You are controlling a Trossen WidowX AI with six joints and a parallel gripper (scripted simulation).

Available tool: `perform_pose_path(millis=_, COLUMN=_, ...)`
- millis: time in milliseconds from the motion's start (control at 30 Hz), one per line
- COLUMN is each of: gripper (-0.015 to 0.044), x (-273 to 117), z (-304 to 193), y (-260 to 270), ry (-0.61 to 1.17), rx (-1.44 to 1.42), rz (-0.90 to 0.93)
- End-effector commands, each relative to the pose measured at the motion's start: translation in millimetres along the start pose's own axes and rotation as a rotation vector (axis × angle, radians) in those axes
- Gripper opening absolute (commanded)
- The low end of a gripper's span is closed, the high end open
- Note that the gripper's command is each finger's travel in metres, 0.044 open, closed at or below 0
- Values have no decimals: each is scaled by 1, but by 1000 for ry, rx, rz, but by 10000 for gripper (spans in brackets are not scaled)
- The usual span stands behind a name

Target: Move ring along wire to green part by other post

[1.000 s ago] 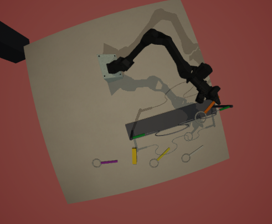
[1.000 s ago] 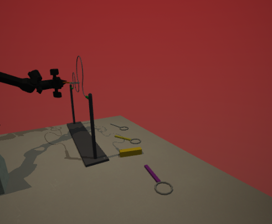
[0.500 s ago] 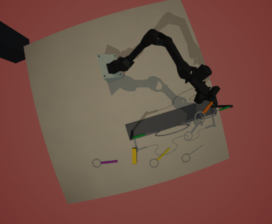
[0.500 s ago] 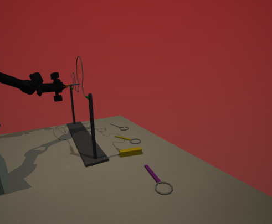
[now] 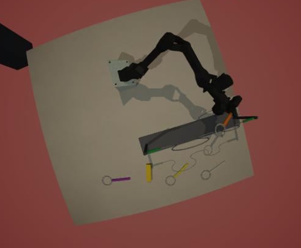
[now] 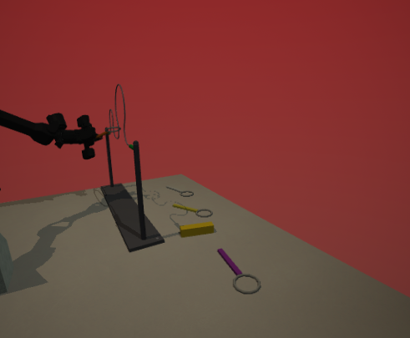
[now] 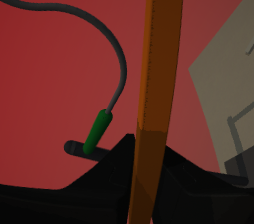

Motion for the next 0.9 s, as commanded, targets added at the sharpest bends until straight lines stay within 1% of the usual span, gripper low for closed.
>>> perform_pose_path(millis=0, gripper=-150, x=1, z=4, y=-13, ry=-8, rx=-60, rz=-45)
perform_pose_path(millis=867, gripper=-150, x=-8, z=27, y=-60, ry=-38, rx=-427, rz=-253)
Point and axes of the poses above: the point midway between the two fingers, 35 mm back from their tips, its own x axis out along the fingers, its own y axis across the jaws, z = x × y, the point moved 4 cm from there along -x, back along the fingers, and after that the axes turned 11 degrees about x, right-handed, at the moved point
